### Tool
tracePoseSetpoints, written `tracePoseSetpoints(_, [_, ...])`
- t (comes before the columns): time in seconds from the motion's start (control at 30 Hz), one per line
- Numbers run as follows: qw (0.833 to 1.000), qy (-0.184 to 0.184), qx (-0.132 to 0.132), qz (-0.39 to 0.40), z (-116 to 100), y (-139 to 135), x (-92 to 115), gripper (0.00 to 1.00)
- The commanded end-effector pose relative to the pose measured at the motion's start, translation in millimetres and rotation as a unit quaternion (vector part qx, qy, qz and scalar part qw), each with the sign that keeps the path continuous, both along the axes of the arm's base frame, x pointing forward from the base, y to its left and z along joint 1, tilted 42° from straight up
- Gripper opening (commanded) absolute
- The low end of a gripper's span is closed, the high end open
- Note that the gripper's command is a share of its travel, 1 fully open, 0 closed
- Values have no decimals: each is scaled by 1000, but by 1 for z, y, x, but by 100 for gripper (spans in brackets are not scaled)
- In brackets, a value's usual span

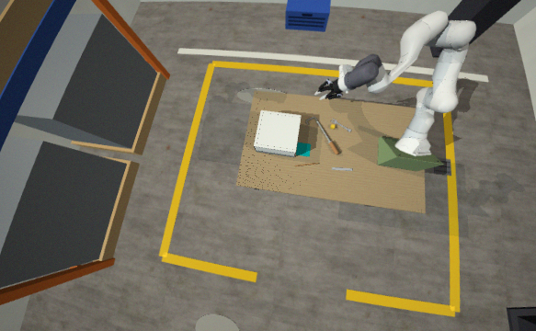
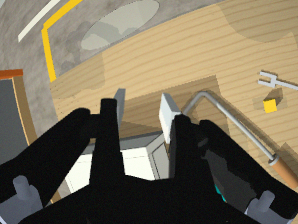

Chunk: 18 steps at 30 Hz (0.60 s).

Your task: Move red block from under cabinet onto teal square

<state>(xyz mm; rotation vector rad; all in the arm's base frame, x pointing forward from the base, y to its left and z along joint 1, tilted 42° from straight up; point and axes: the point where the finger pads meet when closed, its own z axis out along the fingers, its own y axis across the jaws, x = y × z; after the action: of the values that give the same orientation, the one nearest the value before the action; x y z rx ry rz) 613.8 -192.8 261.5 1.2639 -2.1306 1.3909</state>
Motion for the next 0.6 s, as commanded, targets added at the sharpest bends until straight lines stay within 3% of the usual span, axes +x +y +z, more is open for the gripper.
tracePoseSetpoints(0.0, [990,128,53,13,-56,33,-27,0])
tracePoseSetpoints(0.03, [987,145,62,14,-69,41,-33,0])
tracePoseSetpoints(0.1, [987,145,62,14,-69,41,-33,0])
tracePoseSetpoints(0.13, [978,188,93,12,-100,63,-52,0])
tracePoseSetpoints(0.33, [946,289,148,14,-168,114,-100,0])
tracePoseSetpoints(0.5, [945,292,148,15,-227,156,-148,0])
tracePoseSetpoints(0.57, [945,292,148,15,-234,161,-155,0])
